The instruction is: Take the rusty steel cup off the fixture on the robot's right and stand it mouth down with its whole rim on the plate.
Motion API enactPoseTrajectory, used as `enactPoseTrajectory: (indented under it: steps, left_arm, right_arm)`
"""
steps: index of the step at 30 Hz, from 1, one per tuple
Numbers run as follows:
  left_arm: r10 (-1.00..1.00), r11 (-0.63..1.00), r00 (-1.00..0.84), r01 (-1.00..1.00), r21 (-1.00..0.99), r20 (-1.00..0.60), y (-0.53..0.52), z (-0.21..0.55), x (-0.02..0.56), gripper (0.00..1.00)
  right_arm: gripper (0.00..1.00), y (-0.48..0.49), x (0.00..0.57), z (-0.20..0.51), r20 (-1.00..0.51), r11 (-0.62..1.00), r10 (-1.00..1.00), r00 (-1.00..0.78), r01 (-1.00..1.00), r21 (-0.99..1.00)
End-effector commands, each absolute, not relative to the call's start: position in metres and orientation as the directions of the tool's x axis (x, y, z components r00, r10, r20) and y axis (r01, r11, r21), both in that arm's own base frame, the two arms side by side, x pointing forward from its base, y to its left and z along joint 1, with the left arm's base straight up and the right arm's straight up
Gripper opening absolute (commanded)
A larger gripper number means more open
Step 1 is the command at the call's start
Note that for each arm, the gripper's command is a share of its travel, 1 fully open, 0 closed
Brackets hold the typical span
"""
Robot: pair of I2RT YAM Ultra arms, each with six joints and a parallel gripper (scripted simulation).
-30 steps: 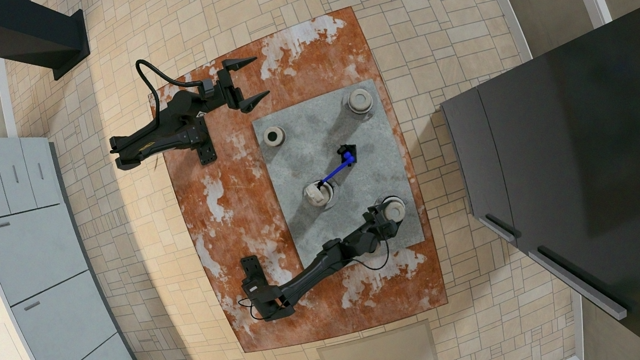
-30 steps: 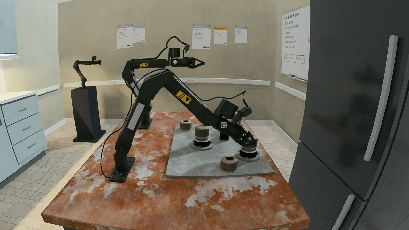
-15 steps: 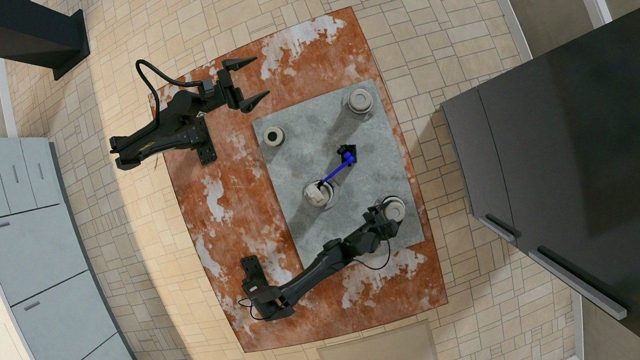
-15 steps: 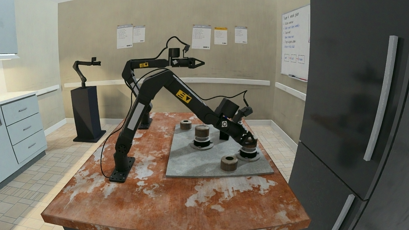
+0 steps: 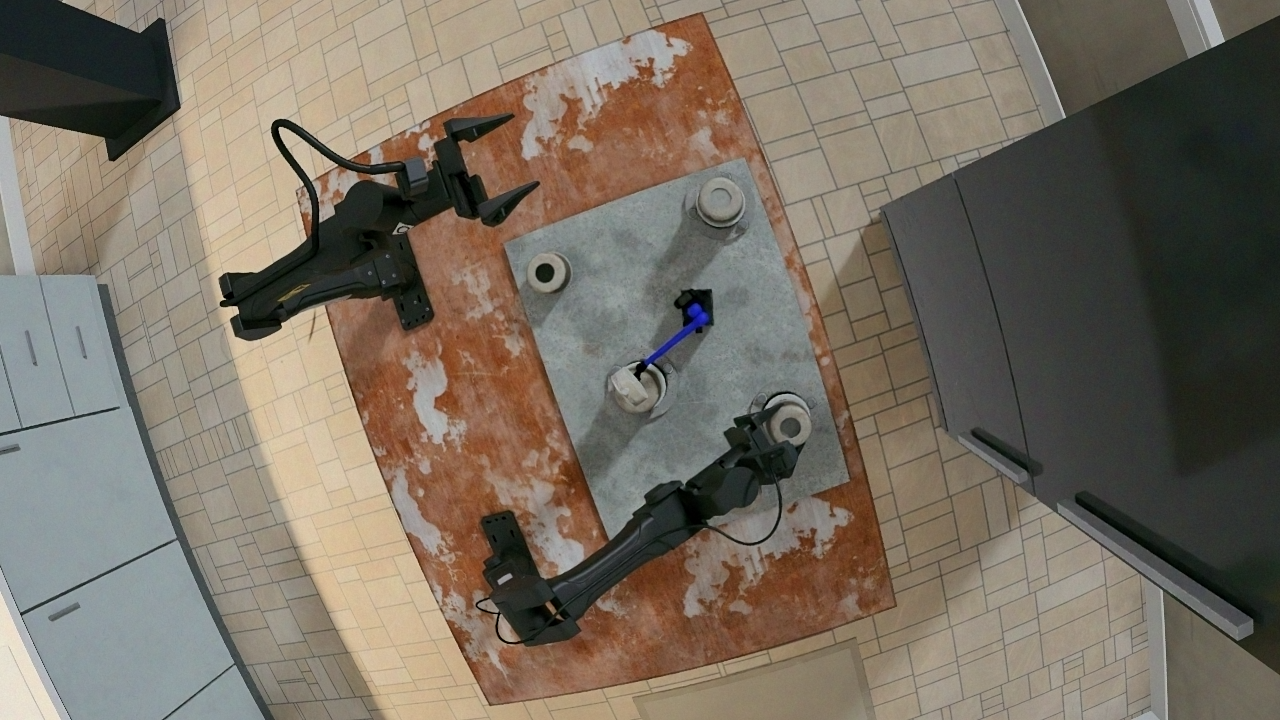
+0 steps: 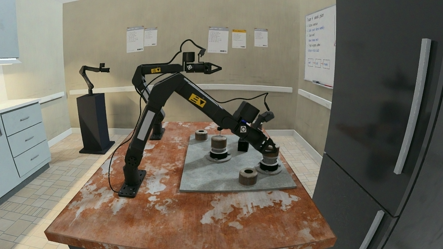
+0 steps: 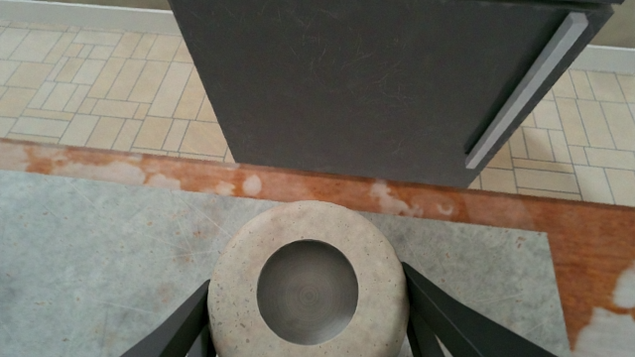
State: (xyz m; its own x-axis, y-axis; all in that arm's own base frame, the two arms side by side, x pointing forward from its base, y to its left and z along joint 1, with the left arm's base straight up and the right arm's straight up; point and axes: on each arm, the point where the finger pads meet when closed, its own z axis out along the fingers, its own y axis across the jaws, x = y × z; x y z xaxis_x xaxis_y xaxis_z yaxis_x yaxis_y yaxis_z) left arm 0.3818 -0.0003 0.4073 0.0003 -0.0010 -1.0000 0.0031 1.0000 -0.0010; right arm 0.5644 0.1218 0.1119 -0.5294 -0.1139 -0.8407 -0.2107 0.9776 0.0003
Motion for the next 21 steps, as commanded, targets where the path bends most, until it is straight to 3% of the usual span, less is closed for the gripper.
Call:
enactPoseTrajectory:
  steps: [1,21]
  left_arm:
    - [0.000,1.000,0.036,-0.004,0.000,-0.999,0.004,0.423,0.377,1.00]
    - [0.000,1.000,0.036,-0.004,0.000,-0.999,0.004,0.423,0.377,1.00]
  right_arm:
    - [0.75,0.122,0.574,0.169,-0.894,0.977,-0.085,-0.440,-0.211,0.011]
    - [0.75,0.122,0.578,0.184,-0.913,0.978,-0.077,-0.401,-0.210,0.010]
